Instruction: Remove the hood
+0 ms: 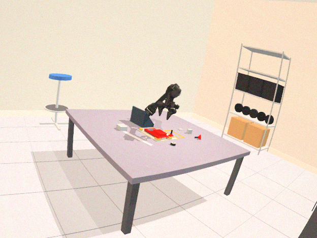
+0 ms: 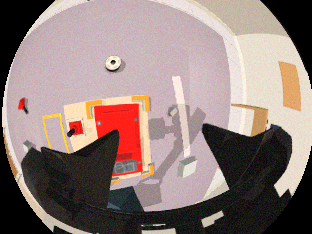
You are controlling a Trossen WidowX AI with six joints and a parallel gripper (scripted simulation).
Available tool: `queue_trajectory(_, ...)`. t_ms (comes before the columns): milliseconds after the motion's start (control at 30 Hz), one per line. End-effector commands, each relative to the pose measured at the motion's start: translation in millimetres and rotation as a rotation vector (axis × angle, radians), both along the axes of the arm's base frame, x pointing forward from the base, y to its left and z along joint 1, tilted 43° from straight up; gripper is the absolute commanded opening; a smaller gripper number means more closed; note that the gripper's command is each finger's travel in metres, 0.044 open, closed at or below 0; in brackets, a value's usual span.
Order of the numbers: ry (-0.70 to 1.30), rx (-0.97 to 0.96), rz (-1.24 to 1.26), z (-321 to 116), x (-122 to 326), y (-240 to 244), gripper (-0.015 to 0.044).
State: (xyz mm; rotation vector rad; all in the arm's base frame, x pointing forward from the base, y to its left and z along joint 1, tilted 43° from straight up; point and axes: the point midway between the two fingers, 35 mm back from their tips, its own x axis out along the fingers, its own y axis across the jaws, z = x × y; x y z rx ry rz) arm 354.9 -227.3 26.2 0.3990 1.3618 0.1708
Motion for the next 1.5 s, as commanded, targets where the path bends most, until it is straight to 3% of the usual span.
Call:
queue_trajectory(0, 0.063, 0.18, 0.036, -20, -11, 34, 0.044)
queue_trajectory(167, 0.128, 0.375, 0.053, -33, -23, 69, 0.044)
queue_trajectory(1467, 0.128, 0.375, 0.053, -53, -23, 86, 0.044)
